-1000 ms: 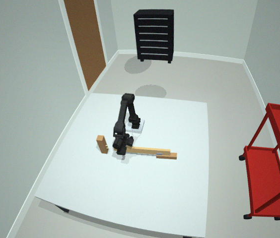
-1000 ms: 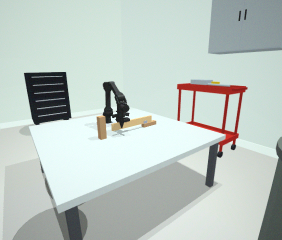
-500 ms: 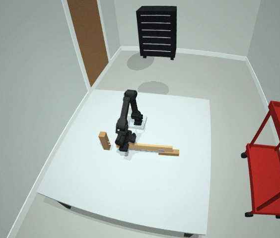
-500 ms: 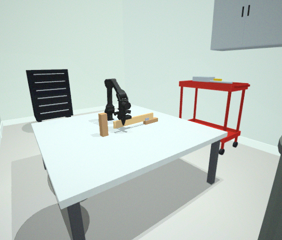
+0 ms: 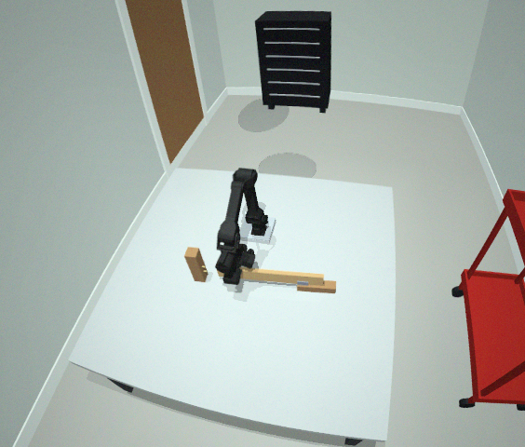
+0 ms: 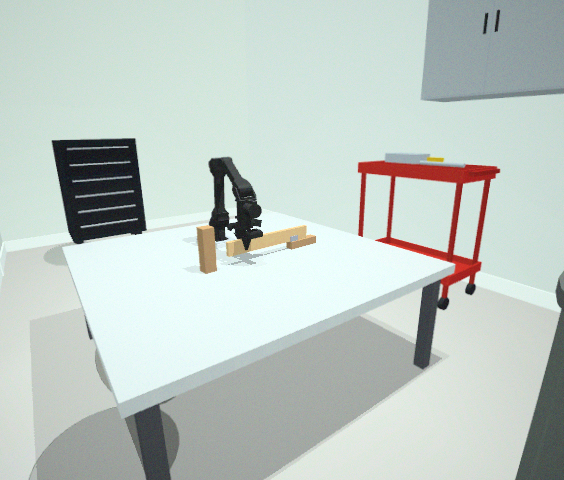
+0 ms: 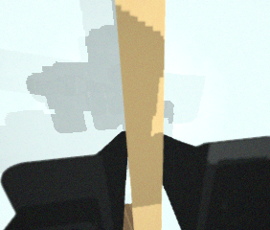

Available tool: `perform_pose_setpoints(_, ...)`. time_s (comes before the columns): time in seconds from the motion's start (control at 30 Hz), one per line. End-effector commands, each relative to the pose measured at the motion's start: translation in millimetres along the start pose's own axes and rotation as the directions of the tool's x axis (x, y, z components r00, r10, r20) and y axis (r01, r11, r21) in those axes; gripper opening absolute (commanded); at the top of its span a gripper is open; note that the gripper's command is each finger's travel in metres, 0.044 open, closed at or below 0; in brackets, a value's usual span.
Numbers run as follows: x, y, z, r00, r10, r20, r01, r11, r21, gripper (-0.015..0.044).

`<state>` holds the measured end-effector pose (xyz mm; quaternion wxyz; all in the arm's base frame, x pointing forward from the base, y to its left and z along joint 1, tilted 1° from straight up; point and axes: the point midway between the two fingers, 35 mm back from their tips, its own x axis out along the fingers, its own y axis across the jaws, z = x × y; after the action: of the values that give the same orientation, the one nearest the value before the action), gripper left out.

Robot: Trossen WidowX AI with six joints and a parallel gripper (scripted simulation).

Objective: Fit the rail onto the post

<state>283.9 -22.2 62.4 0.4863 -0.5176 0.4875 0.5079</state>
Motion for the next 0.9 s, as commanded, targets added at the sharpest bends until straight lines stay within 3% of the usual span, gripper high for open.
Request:
perform_pose_setpoints(0.0, -0.2, -0.2, 0.0, 1.0, -0.008, 0.001, 0.008, 1.0, 0.003, 0.0)
perform_pose_setpoints(0.87, -2.5, 0.2, 0.0, 1.0, -0.008, 0.001, 0.008, 1.0, 0.003, 0.0)
